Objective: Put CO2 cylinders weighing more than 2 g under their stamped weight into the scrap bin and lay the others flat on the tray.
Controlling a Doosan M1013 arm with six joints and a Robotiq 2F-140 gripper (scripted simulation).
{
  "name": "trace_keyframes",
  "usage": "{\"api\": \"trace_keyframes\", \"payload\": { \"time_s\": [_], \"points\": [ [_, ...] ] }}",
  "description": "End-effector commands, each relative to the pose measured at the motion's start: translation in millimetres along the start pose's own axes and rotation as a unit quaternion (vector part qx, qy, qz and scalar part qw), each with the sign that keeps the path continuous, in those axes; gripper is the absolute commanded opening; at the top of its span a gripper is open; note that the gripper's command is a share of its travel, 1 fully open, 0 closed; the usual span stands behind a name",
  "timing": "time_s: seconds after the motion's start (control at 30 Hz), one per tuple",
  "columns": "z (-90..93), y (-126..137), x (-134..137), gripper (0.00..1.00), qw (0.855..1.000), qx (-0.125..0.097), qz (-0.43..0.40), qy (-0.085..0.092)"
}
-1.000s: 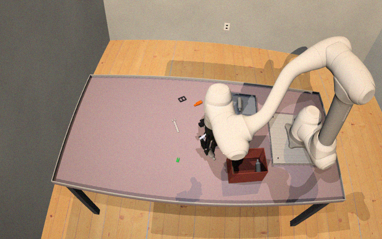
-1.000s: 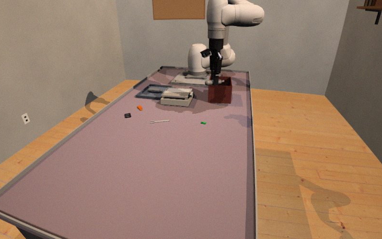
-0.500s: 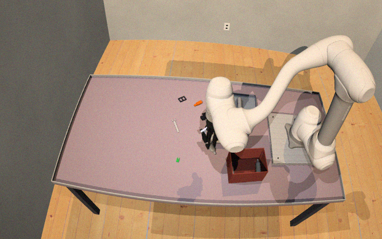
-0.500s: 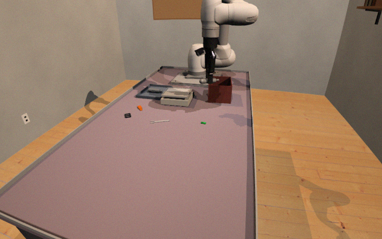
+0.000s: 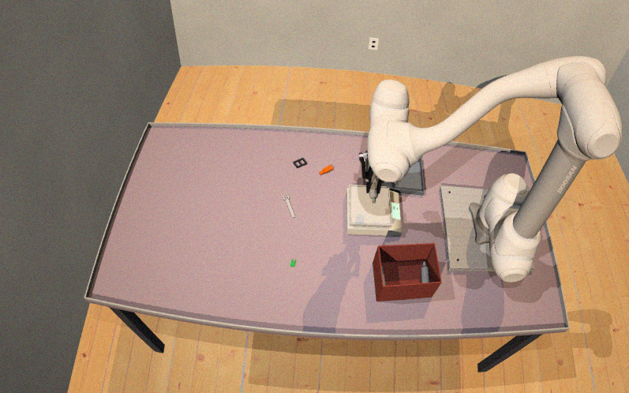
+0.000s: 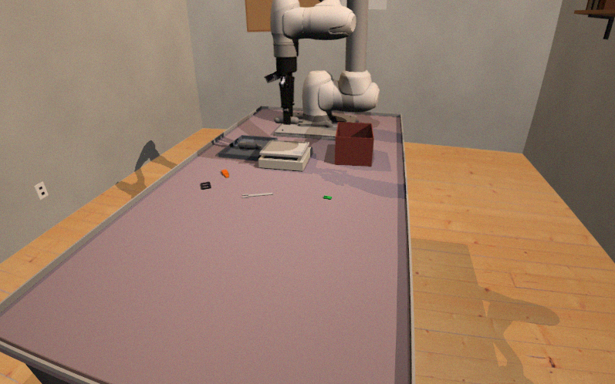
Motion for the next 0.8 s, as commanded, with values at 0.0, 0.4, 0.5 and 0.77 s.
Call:
{"api": "trace_keyframes", "payload": {
  "time_s": [0.0,0.4,0.5,0.77],
  "points": [
    [-0.7,-19.2,5.0,0.10,1.000,-0.002,-0.005,-0.001],
    [21.2,-19.2,4.8,0.10,1.000,-0.002,-0.006,-0.001],
    [32.9,-19.1,4.8,0.10,1.000,-0.002,-0.006,-0.001],
    [59.3,-19.0,4.6,0.10,1.000,-0.002,-0.006,-0.001]
  ]
}}
Point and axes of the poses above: the point where the finger pads meet when closed, its own z axis out along the fingers, its own x axis across the jaws, y = z × x, the point moved 7 cm from there along -z, back along the fingers, and after that the axes turned 5 degrees about z, right-handed, at the moved point
